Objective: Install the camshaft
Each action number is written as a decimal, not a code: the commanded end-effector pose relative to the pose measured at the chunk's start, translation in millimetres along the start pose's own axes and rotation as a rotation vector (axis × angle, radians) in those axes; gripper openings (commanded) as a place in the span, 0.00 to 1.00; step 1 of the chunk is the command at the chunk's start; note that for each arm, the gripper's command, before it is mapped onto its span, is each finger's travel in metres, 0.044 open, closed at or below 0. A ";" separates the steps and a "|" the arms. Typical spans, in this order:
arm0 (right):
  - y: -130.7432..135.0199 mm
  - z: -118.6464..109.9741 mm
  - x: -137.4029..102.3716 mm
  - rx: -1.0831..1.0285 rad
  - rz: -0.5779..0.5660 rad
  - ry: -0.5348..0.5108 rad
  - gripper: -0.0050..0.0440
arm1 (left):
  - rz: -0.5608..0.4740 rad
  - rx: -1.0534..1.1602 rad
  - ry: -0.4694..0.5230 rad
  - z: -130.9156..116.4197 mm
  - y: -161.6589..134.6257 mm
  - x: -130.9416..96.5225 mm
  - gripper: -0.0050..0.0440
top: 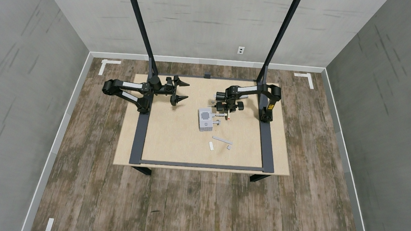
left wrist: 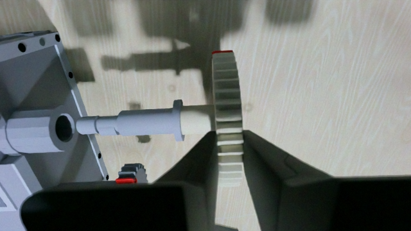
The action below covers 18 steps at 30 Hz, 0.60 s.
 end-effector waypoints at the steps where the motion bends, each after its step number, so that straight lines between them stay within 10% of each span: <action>1: 4.6 12.3 -1.0 0.005 0.019 -0.036 0.92 | 0.030 -0.004 0.006 -3.6 7.0 -7.7 0.00; 18: 4.6 12.3 -1.0 0.005 0.019 -0.036 0.92 | 0.039 -0.005 0.007 -4.9 11.1 -10.2 0.00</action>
Point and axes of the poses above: on each arm, the point midway between the two fingers, 35 mm back from their tips, its own x axis out along the fingers, its own y axis across the jaws, z = x × y, the point moved 9 cm from there along -x, back along the fingers, and after that the axes turned 12 degrees about x, right-handed, at the moved point
